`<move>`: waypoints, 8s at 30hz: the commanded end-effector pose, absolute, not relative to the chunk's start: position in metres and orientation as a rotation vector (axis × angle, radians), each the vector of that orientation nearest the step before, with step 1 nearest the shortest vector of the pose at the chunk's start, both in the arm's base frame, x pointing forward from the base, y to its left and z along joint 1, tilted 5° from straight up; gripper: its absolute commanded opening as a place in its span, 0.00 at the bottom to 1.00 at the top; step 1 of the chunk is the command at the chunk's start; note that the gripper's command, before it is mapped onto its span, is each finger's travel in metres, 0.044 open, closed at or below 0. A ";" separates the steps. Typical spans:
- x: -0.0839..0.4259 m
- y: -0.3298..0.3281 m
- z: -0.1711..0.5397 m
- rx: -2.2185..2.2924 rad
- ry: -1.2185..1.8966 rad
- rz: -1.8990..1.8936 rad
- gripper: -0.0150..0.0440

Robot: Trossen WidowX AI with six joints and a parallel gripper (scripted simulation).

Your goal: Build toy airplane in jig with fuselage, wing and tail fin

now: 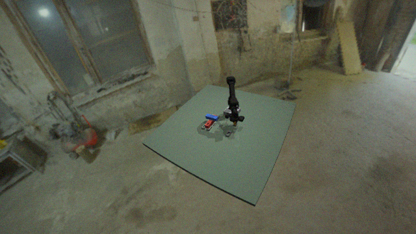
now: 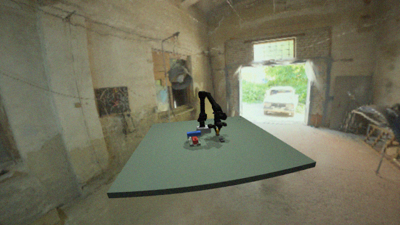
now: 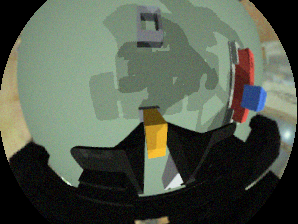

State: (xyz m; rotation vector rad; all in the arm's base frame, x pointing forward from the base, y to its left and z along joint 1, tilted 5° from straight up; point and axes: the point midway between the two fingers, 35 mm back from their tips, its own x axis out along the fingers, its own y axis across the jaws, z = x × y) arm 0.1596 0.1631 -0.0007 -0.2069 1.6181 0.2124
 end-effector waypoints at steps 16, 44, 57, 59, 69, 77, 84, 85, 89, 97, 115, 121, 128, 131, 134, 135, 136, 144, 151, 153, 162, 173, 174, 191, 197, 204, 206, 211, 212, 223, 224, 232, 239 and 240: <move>0.162 0.167 0.017 -0.188 1.633 0.201 0.25; 0.170 0.168 0.104 -0.197 1.623 0.209 0.25; 0.168 0.164 0.131 -0.199 1.620 0.211 0.25; 0.171 0.163 0.131 -0.198 1.619 0.211 0.25; 0.192 0.155 0.128 -0.189 1.612 0.214 0.25; 0.209 0.147 0.125 -0.185 1.608 0.217 0.25; 0.224 0.138 0.122 -0.184 1.605 0.214 0.25; 0.226 0.137 0.122 -0.184 1.604 0.213 0.25; 0.235 0.131 0.120 -0.184 1.603 0.211 0.25; 0.252 0.118 0.116 -0.184 1.601 0.205 0.25; 0.287 0.082 0.107 -0.184 1.600 0.190 0.25; 0.298 0.068 0.103 -0.185 1.600 0.186 0.25; 0.310 0.051 0.099 -0.185 1.600 0.182 0.25; 0.314 0.043 0.097 -0.186 1.600 0.180 0.25; 0.319 0.035 0.095 -0.186 1.601 0.178 0.25; 0.320 0.032 0.094 -0.186 1.601 0.177 0.25; 0.321 0.030 0.093 -0.186 1.601 0.177 0.25; 0.332 0.007 0.088 -0.186 1.603 0.172 0.25; 0.339 -0.013 0.082 -0.187 1.604 0.168 0.25; 0.341 -0.020 0.081 -0.187 1.605 0.166 0.25; 0.348 -0.047 0.074 -0.187 1.608 0.161 0.25; 0.348 -0.049 0.073 -0.187 1.609 0.161 0.36; 0.348 -0.049 0.073 -0.187 1.609 0.161 0.36; 0.348 -0.050 0.072 -0.187 1.609 0.161 0.36; 0.348 -0.051 0.063 -0.187 1.609 0.161 0.36; 0.348 -0.051 0.051 -0.187 1.609 0.161 0.36; 0.348 -0.051 0.048 -0.187 1.609 0.161 0.36; 0.347 -0.051 0.040 -0.187 1.609 0.161 0.36; 0.347 -0.051 0.039 -0.187 1.609 0.161 0.36; 0.347 -0.050 0.036 -0.179 1.608 0.160 0.32; 0.347 -0.050 0.036 -0.179 1.608 0.160 0.31; 0.347 -0.050 0.036 -0.179 1.608 0.160 0.39; 0.347 -0.050 0.036 -0.179 1.608 0.160 0.69; 0.347 -0.050 0.036 -0.179 1.608 0.160 0.69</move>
